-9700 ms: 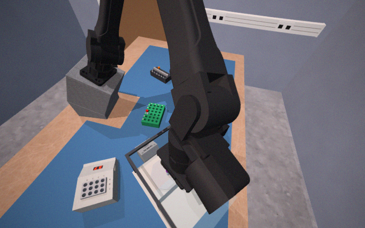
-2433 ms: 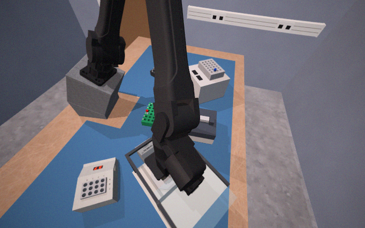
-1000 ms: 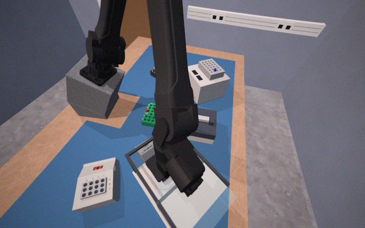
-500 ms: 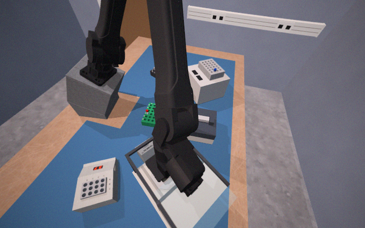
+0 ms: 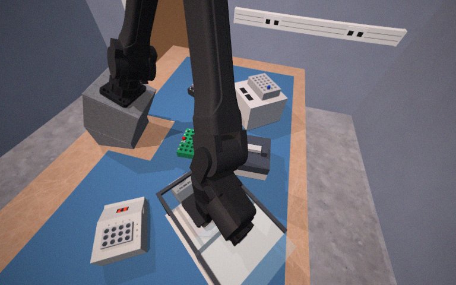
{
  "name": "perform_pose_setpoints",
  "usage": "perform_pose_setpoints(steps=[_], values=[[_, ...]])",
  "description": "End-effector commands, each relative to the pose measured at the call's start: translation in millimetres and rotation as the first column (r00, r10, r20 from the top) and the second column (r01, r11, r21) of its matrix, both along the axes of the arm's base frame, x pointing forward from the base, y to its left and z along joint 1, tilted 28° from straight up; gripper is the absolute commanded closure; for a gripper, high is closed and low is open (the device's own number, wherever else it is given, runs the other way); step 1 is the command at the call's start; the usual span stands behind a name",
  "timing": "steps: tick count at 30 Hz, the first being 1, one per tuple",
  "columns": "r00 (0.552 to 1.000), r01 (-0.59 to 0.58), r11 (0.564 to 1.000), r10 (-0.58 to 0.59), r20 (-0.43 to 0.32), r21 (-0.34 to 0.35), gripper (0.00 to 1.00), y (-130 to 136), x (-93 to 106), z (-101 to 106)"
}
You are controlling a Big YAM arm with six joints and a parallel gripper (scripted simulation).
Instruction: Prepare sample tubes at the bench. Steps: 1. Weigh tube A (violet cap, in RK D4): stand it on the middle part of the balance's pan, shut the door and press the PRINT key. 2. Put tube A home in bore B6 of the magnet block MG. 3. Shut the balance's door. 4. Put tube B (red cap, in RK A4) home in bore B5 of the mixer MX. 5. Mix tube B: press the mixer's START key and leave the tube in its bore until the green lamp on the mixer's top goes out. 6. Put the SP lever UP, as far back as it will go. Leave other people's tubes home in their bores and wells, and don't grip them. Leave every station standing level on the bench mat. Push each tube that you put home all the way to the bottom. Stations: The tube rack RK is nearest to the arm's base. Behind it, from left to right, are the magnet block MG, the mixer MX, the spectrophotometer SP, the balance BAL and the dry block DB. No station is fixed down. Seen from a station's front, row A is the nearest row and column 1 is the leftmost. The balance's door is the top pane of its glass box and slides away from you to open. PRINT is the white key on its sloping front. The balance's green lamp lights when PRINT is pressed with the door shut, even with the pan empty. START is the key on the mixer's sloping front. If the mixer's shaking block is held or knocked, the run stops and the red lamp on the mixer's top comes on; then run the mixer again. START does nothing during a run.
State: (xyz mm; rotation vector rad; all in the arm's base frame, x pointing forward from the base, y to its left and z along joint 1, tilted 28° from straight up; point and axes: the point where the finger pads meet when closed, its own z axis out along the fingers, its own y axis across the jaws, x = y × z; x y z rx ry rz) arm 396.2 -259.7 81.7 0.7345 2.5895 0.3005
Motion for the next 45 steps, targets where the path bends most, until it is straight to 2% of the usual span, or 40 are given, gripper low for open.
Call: perform_pose_setpoints(steps=[1,10,11,45], values=[[1.000,0.008,1.000,-0.007,0.022,-0.018,0.64,-6.5,7.3,9.4],[1.000,0.008,1.000,-0.007,0.022,-0.018,0.64,-6.5,7.3,9.4],[1.000,0.008,1.000,-0.007,0.022,-0.018,0.91,-6.5,7.3,9.4],[1.000,0.008,1.000,-0.007,0.022,-0.018,0.91,-6.5,7.3,9.4]])
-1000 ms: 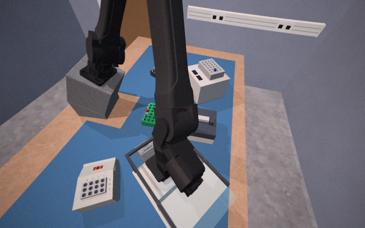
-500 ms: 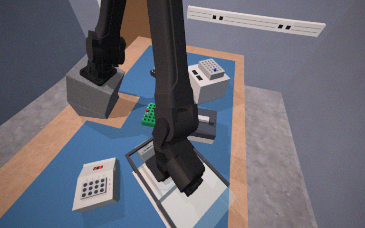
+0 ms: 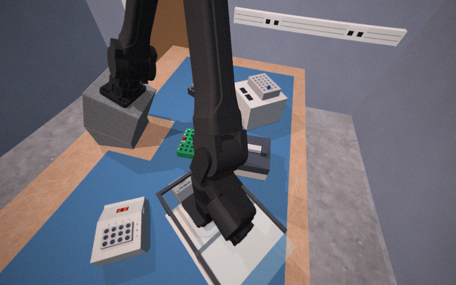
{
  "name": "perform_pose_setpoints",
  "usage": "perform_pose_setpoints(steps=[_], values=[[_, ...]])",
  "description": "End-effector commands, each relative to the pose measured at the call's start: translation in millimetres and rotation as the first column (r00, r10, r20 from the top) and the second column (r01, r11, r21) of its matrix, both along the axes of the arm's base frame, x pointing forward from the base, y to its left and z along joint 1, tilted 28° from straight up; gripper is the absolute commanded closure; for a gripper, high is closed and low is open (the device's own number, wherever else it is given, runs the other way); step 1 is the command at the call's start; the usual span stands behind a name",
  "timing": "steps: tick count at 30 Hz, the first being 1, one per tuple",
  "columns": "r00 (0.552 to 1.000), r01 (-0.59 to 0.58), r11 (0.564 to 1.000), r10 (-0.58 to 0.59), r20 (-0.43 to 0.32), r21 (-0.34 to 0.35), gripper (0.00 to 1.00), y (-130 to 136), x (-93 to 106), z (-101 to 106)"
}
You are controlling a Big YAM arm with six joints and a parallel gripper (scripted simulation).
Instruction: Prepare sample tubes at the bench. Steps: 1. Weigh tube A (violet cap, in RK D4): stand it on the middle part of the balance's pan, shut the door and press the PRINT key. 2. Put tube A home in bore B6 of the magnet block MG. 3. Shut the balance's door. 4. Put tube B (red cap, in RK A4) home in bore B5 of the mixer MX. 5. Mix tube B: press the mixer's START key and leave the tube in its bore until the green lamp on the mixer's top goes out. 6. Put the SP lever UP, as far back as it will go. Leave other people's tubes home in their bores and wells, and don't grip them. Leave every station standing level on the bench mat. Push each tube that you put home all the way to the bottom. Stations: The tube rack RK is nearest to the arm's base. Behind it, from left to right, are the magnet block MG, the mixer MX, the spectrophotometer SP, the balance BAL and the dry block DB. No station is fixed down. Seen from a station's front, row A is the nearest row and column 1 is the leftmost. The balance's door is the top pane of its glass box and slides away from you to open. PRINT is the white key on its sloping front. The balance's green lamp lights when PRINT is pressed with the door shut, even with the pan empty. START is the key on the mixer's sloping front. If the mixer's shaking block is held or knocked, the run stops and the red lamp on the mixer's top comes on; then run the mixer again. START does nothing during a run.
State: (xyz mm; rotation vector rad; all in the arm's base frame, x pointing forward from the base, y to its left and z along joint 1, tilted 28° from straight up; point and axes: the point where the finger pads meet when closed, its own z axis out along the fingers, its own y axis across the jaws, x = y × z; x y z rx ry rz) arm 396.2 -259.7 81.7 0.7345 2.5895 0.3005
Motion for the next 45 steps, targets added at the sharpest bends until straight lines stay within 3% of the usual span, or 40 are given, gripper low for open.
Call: perform_pose_setpoints(steps=[1,24,35,45], values=[[1.000,0.008,1.000,-0.007,0.022,-0.018,0.91,-6,7.2,9],[1.000,0.009,1.000,-0.009,0.022,-0.016,0.91,-3,8.3,7],[0.999,0.013,0.999,-0.011,0.045,-0.041,0.91,-17,2.6,37],[0.999,0.012,0.999,-0.010,0.046,-0.041,0.91,-18,-3.8,49]])
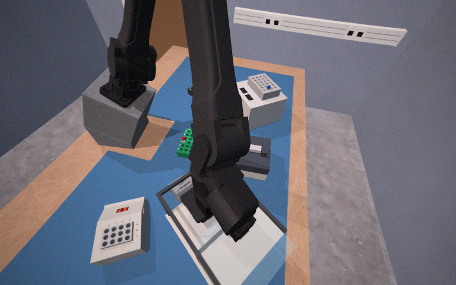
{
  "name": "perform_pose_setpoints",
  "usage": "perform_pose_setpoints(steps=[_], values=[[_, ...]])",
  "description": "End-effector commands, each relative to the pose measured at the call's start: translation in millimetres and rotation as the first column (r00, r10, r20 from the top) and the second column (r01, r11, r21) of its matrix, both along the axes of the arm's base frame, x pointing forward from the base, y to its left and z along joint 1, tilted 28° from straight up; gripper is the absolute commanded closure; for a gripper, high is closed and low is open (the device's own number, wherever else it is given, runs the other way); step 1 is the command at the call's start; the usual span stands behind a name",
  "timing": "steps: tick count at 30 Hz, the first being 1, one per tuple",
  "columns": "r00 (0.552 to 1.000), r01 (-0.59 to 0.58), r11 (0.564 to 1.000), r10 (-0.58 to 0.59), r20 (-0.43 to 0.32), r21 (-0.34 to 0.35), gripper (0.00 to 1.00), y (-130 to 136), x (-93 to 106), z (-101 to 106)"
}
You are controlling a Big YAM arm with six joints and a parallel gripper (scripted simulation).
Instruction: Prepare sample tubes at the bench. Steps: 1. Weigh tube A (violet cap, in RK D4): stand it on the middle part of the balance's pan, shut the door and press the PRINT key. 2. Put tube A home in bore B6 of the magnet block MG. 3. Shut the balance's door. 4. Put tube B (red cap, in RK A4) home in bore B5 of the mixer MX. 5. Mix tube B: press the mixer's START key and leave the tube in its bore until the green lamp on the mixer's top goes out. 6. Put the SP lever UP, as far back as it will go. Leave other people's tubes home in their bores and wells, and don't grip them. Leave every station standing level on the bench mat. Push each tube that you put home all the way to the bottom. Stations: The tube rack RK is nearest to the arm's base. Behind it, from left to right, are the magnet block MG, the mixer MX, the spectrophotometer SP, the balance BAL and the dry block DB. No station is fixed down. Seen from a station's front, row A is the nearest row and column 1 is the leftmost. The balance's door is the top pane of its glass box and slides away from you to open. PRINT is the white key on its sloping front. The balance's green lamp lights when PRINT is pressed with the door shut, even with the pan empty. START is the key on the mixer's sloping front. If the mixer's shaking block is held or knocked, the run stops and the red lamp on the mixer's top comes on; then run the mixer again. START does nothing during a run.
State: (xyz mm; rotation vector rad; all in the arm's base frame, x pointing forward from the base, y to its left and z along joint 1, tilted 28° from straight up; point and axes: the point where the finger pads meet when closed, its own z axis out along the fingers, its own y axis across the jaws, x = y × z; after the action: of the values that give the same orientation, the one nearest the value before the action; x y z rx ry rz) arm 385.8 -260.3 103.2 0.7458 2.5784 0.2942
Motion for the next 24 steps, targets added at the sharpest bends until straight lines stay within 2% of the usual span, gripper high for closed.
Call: perform_pose_setpoints(steps=[1,3,15,17,18,20,24], values=[[1.000,0.000,1.000,0.000,0.015,-0.016,0.91,-18,5.7,14],[0.999,0.001,0.999,0.001,0.040,-0.039,0.91,-18,4.2,32],[0.999,0.001,0.999,0.001,0.040,-0.041,0.91,-19,-5.5,51],[0.999,0.001,0.999,0.001,0.040,-0.041,0.91,-19,-5.5,51],[1.000,0.000,1.000,0.000,0.015,-0.017,0.91,-20,-5.9,37],[0.999,0.001,0.999,0.001,0.038,-0.039,0.91,-20,-7.9,54],[0.999,0.001,0.999,0.001,0.041,-0.042,0.91,-20,-11.2,62]])
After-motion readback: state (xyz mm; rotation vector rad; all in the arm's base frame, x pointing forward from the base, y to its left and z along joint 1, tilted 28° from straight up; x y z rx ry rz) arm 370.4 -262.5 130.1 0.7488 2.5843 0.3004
